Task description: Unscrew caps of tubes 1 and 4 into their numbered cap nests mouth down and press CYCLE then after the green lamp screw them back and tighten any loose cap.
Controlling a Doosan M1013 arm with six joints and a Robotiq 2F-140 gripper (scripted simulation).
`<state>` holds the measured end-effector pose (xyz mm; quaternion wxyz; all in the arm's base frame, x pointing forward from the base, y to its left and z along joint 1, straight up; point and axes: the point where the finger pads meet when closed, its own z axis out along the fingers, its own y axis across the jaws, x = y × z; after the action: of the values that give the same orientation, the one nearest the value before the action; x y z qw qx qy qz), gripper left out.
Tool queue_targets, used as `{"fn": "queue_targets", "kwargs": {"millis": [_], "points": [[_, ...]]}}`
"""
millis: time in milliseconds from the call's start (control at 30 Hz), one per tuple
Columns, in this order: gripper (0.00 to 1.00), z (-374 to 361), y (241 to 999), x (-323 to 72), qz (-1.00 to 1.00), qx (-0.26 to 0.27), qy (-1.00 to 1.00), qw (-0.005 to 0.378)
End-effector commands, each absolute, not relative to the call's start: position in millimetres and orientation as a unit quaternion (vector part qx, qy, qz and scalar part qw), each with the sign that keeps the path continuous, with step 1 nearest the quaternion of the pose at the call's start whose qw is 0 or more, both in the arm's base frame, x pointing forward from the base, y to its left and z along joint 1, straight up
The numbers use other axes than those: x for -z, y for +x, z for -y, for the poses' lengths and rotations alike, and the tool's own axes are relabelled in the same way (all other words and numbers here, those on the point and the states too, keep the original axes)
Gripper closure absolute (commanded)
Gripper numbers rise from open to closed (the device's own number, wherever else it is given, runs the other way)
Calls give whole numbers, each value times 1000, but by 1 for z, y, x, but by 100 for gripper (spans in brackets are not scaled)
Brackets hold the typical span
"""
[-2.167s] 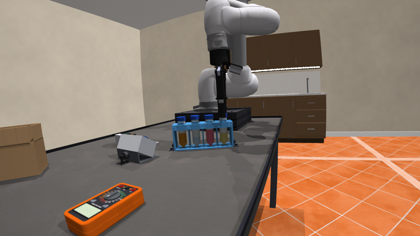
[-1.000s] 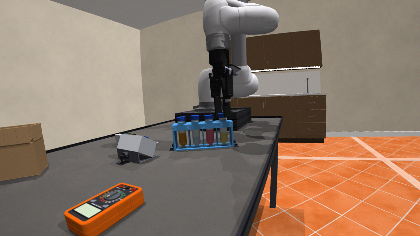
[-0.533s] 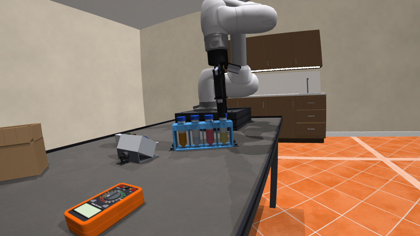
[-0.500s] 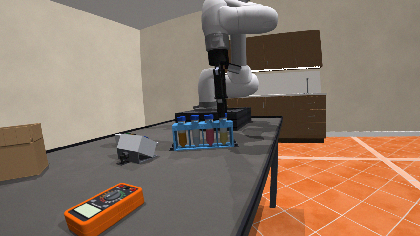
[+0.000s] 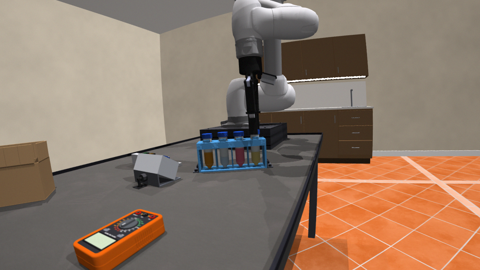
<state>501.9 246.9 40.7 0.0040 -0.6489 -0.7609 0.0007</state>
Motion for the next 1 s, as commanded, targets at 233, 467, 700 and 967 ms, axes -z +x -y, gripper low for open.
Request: {"fn": "queue_targets", "kwargs": {"millis": [233, 467, 700, 967], "points": [[70, -247, 502, -41, 836, 0, -549, 4], [70, -247, 502, -41, 903, 1, -430, 4], [59, -247, 502, -41, 903, 1, -430, 4], [59, -247, 502, -41, 903, 1, -430, 4]]}}
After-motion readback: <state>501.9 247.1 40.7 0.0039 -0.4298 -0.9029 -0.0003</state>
